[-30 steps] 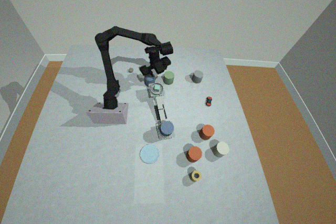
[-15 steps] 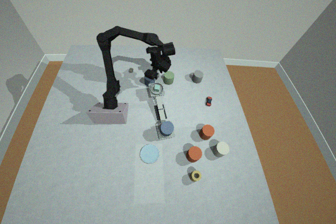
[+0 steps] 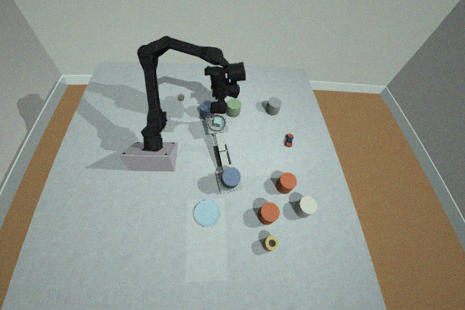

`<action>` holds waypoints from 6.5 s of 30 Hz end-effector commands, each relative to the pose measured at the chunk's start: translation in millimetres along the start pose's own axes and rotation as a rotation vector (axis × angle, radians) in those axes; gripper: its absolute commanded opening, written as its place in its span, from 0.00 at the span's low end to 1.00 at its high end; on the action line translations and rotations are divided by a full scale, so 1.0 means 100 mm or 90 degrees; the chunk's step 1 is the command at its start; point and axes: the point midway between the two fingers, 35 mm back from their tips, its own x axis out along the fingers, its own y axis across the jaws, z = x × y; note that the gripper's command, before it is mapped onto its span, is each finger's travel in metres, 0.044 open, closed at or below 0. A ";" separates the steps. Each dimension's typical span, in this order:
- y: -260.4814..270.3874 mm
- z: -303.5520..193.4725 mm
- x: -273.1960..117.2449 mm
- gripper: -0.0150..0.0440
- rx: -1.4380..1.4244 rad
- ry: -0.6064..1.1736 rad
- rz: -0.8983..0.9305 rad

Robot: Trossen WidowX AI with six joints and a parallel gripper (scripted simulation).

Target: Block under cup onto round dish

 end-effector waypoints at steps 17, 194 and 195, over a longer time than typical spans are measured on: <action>-0.25 -0.01 -0.04 0.69 -0.425 0.044 0.009; -4.25 -0.20 0.94 0.25 -0.959 0.075 0.073; -4.25 -0.21 0.95 0.25 -0.959 0.075 0.073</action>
